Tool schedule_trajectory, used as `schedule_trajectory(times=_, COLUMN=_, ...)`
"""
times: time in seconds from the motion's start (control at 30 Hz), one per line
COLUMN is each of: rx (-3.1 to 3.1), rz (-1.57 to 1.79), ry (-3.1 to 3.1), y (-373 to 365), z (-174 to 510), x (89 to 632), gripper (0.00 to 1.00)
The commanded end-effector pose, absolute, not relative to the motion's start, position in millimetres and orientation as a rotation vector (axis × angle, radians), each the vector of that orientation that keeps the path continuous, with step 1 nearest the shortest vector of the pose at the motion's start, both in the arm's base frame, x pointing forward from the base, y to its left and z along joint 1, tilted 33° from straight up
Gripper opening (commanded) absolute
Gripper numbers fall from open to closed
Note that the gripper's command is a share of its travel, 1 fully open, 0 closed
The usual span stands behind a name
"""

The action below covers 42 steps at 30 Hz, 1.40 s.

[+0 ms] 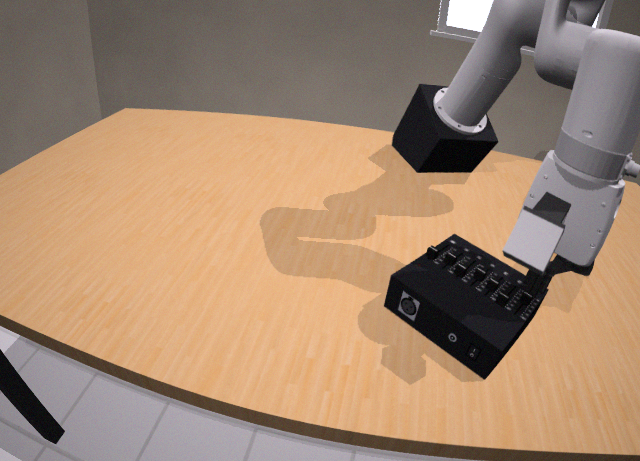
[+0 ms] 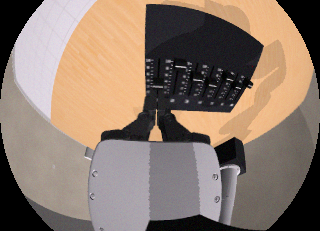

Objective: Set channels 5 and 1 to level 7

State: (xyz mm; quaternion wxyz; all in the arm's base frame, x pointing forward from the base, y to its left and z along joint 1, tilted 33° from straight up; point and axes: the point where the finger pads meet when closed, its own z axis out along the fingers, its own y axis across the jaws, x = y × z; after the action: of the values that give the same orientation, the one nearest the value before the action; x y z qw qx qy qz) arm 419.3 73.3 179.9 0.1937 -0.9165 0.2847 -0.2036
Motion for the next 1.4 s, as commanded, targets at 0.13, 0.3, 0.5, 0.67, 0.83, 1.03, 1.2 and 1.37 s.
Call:
schedule_trajectory(times=0.13, rx=-2.568, rz=-0.575, ry=0.799, y=70.1, z=182.7, x=423.9, gripper=0.00)
schedule_trajectory(times=0.3, rx=-2.568, rz=-0.575, ry=0.799, y=68.4, z=183.4, x=426.0, gripper=0.00)
schedule_trajectory(times=0.5, rx=-2.568, rz=-0.575, ry=0.799, y=67.3, z=183.9, x=427.4, gripper=0.00)
schedule_trajectory(times=0.67, rx=-2.568, rz=-0.575, ry=0.799, y=66.2, z=184.4, x=428.7, gripper=0.00)
schedule_trajectory(times=0.83, rx=-2.568, rz=-0.575, ry=0.799, y=65.5, z=184.7, x=429.6, gripper=0.00)
schedule_trajectory(times=1.03, rx=-2.568, rz=-0.575, ry=0.799, y=65.2, z=184.8, x=430.0, gripper=0.00)
schedule_trajectory(times=1.2, rx=-2.568, rz=-0.575, ry=0.799, y=65.1, z=184.9, x=430.1, gripper=0.00)
schedule_trajectory(times=1.37, rx=-2.568, rz=-0.575, ry=0.799, y=65.1, z=184.9, x=430.1, gripper=0.00)
